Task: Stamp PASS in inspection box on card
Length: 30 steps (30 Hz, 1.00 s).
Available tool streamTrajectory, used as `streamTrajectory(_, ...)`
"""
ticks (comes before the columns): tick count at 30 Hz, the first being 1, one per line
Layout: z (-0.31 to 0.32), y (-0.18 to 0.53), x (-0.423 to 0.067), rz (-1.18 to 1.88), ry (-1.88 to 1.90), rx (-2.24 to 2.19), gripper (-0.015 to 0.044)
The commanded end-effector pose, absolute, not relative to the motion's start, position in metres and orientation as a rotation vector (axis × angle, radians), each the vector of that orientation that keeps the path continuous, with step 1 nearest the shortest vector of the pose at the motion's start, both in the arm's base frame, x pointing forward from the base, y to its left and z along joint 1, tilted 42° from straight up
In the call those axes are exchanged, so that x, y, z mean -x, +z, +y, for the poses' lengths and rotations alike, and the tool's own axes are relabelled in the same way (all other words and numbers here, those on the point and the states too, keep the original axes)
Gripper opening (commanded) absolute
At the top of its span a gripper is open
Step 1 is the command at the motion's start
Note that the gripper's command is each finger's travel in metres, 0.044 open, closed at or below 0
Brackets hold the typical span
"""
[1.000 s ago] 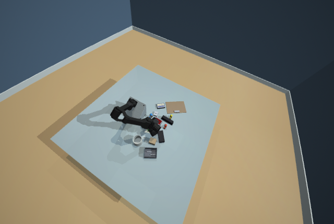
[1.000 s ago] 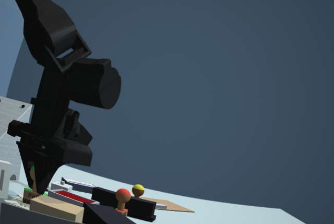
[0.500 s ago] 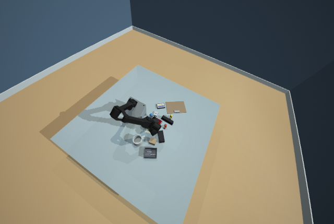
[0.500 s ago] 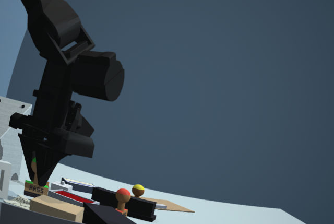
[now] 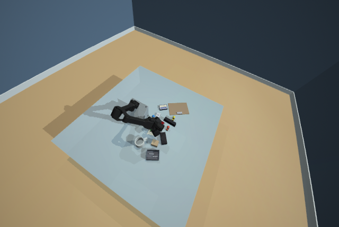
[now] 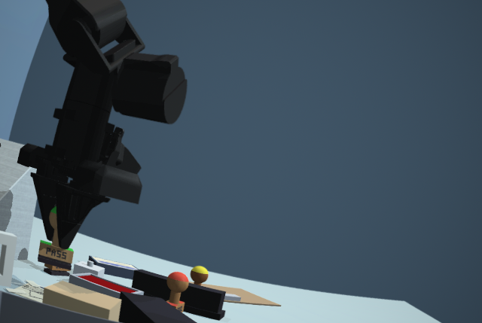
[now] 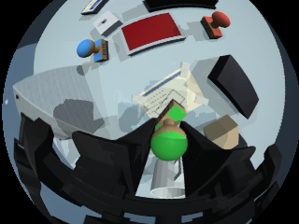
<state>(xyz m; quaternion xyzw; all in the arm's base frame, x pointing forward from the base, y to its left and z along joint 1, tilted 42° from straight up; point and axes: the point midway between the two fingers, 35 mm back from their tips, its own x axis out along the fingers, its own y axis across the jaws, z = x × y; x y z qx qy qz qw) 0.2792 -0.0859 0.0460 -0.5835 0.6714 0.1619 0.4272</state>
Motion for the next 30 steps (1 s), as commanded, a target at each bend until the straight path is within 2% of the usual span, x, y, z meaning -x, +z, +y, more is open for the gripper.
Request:
streamTrajectory(1,-0.081,0.053,-0.281,1.666,0.394,1.457,0.0000)
streamTrajectory(16,-0.068,0.067,-0.279,1.666,0.393,1.457,0.0000)
streamTrajectory(30,-0.003,0.017,-0.297,1.644,0.425,1.437,0.0000)
